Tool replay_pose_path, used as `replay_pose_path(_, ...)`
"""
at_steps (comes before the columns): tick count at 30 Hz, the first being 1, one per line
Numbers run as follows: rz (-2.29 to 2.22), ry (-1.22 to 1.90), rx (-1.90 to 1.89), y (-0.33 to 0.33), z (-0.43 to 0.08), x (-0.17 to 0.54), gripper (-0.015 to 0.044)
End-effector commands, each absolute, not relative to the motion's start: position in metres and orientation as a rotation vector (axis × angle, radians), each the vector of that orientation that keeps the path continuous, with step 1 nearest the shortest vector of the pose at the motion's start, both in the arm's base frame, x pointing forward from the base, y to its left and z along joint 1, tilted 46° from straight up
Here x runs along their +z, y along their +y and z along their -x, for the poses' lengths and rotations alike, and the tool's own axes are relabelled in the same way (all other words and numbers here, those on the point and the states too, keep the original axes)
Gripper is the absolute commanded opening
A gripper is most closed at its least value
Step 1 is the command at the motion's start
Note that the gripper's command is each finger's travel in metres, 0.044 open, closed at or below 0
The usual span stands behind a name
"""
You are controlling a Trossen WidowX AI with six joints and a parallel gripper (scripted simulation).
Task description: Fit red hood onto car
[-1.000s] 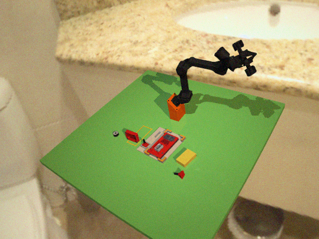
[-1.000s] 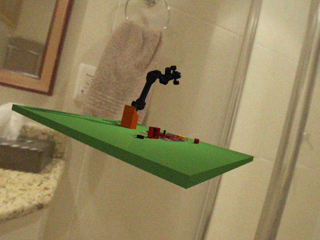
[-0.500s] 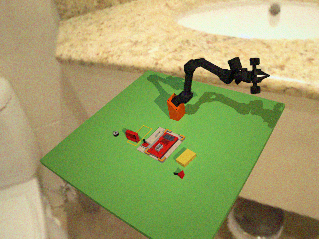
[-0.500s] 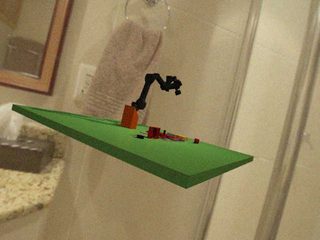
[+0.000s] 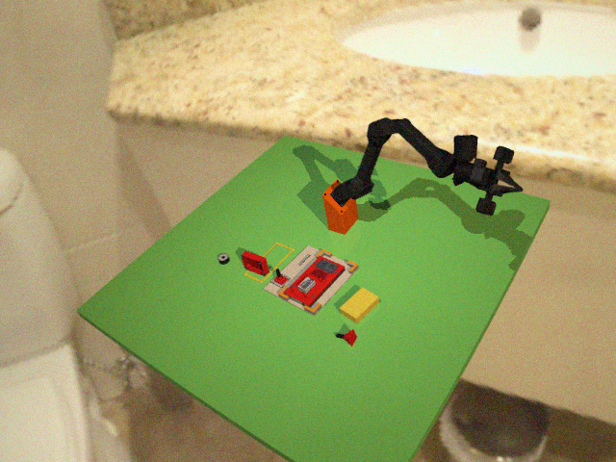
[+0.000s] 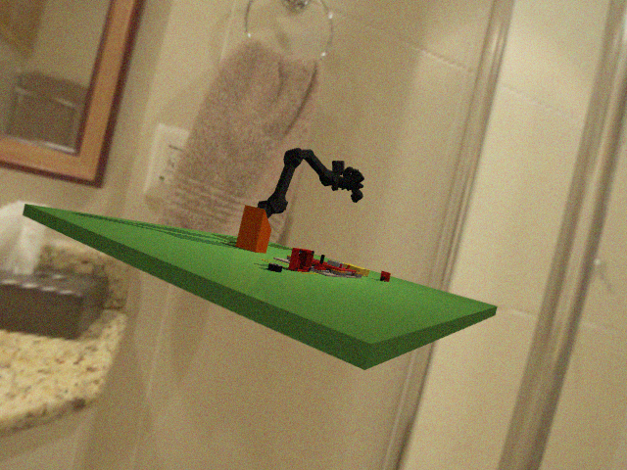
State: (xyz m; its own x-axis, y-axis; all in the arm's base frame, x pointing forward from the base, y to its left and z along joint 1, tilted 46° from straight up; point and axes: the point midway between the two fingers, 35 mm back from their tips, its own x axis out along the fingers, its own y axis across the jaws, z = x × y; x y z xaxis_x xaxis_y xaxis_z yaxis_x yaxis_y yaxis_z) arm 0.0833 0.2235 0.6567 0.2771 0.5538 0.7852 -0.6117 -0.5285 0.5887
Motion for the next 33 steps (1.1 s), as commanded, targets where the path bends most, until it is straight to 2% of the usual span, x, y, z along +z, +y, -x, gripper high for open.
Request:
replay_pose_path(1, -1.47, -0.041, 1.39, 0.243, -0.107, 0.642, 0.0)
replay_pose_path(19, -1.223, 0.065, 1.097, 0.293, -0.218, 0.569, 0.0)
replay_pose_path(33, -1.036, 0.25, 0.805, 0.294, -0.332, 0.462, 0.0)
